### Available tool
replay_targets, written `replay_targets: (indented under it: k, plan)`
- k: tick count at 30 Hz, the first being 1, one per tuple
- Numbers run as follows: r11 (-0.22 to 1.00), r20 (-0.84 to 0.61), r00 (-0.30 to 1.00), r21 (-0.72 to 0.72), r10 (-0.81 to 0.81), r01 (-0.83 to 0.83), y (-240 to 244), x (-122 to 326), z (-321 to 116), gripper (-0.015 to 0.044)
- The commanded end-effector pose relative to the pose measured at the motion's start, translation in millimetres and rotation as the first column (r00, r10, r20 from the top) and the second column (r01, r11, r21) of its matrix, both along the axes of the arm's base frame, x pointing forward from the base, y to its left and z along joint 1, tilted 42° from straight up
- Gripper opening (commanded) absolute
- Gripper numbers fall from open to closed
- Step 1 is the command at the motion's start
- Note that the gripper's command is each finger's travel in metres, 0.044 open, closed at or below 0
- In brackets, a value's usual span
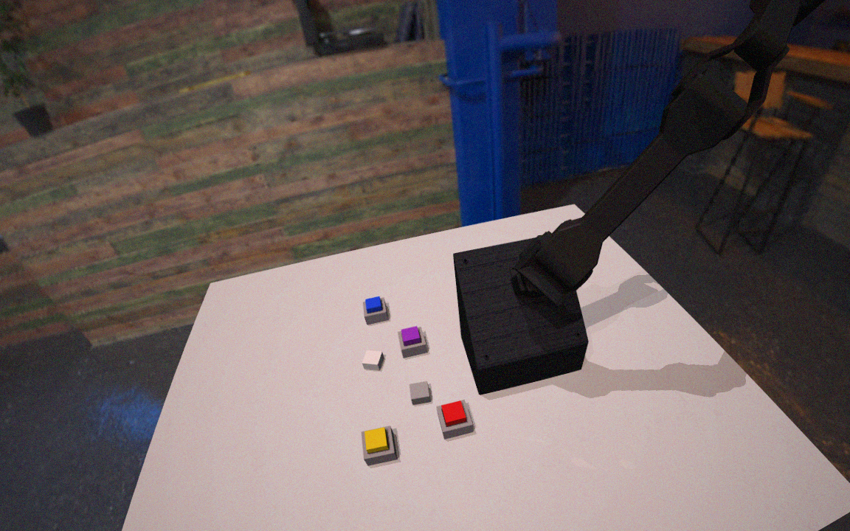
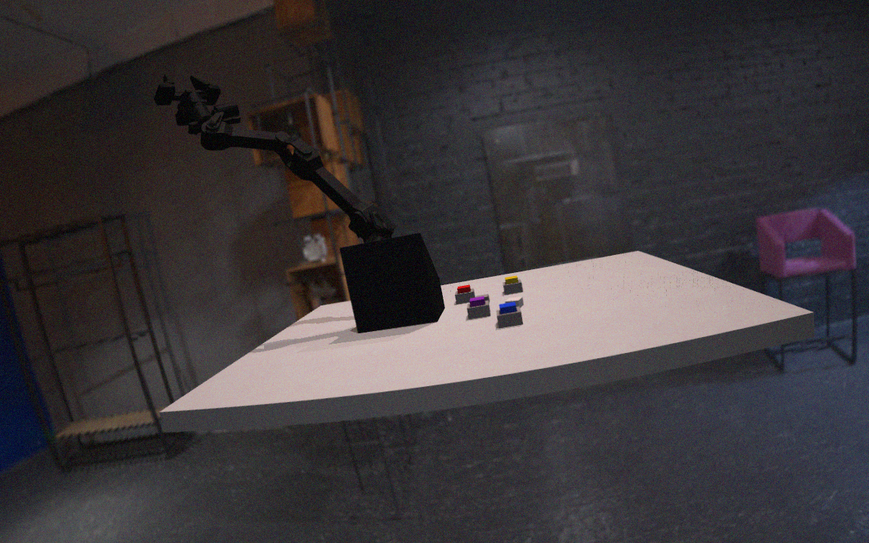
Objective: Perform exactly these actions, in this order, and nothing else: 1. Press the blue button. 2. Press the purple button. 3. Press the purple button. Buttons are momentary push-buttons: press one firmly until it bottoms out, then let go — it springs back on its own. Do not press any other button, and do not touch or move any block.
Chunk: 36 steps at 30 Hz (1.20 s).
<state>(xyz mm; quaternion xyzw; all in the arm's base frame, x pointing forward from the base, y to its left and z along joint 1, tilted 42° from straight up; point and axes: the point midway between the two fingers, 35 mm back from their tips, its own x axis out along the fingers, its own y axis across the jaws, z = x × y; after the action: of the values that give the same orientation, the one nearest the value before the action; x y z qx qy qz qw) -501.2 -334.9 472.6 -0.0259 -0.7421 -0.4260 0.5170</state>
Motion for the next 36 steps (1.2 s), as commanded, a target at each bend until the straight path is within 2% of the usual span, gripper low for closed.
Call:
replay_targets:
  k: [1,4,10,20,28,36]
  plan:
    - [1.000,0.005,1.000,0.007,0.003,-0.003,-4.8,1.6,-1.8,0.0400]
    - [0.992,0.067,0.997,0.112,0.044,-0.051,-67.8,27.5,-27.8,0.0400]
    - [0.938,0.102,0.993,0.335,0.054,-0.085,-144.0,63.1,-76.3,0.0400]
    - [0.649,0.070,0.983,0.743,0.169,-0.165,-267.0,183.6,-188.7,0.0400]
    - [0.324,0.015,0.929,0.935,0.370,-0.145,-316.5,308.1,-278.9,0.0400]
    - [0.012,-0.002,0.770,1.000,0.639,-0.007,-318.2,446.2,-367.6,0.0400]
